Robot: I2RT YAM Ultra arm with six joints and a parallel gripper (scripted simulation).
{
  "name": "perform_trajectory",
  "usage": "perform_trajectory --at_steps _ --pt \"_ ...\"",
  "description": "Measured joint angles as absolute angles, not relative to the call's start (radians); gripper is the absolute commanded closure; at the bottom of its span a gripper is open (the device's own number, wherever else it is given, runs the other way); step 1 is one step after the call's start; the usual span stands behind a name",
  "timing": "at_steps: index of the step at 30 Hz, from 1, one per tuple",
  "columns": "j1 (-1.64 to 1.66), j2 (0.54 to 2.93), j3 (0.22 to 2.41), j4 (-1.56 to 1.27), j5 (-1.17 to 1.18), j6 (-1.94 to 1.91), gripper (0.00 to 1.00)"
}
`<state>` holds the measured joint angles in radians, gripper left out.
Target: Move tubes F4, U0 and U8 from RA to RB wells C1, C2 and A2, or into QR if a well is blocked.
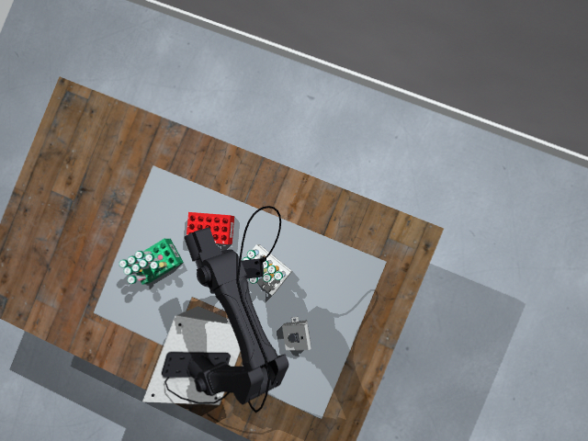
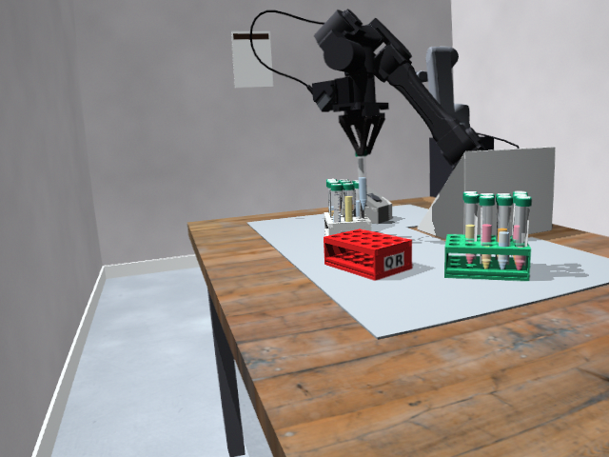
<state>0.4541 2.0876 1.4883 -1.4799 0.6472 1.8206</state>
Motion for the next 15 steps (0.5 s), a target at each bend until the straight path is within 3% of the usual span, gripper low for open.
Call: perform_trajectory --at_steps 15 --pt "0.442 2.088 1.504 -1.486 0.655 1.806 1.0"
